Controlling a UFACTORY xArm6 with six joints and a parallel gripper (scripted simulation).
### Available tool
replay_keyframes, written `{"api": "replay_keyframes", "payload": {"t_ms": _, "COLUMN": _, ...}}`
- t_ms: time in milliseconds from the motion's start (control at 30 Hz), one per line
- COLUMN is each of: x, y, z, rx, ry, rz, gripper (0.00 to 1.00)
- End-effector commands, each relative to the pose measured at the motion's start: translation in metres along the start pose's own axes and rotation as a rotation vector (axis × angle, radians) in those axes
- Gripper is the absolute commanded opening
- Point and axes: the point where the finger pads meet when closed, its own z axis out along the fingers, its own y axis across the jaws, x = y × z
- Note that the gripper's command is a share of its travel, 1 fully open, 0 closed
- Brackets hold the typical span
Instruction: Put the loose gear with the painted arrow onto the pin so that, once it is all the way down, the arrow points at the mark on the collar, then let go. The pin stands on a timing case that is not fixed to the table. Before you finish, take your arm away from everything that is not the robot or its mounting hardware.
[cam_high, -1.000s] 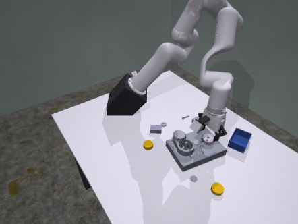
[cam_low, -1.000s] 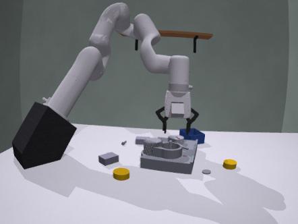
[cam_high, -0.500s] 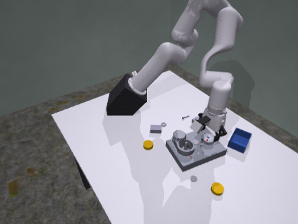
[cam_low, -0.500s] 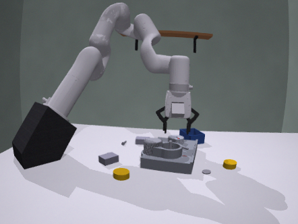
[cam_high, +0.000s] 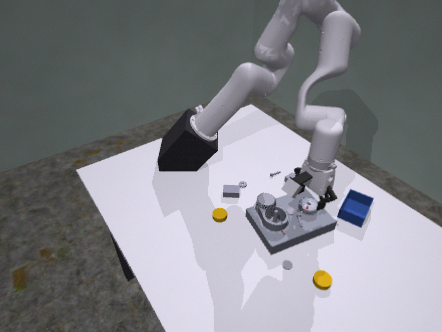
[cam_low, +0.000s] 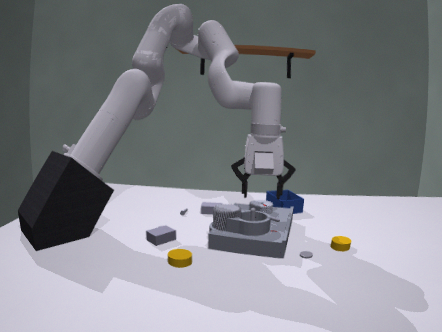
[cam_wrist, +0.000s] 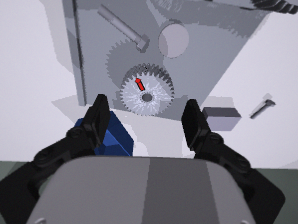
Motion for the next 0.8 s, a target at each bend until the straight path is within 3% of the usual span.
{"api": "replay_keyframes", "payload": {"t_ms": 0, "x": -0.0002, "y": -0.0011, "z": -0.0008, "rx": 0.003, "ry": 0.0, "rz": -0.001, "gripper": 0.93}}
{"api": "replay_keyframes", "payload": {"t_ms": 767, "x": -0.0002, "y": -0.0012, "z": 0.0062, "rx": 0.003, "ry": 0.0, "rz": -0.001, "gripper": 0.93}}
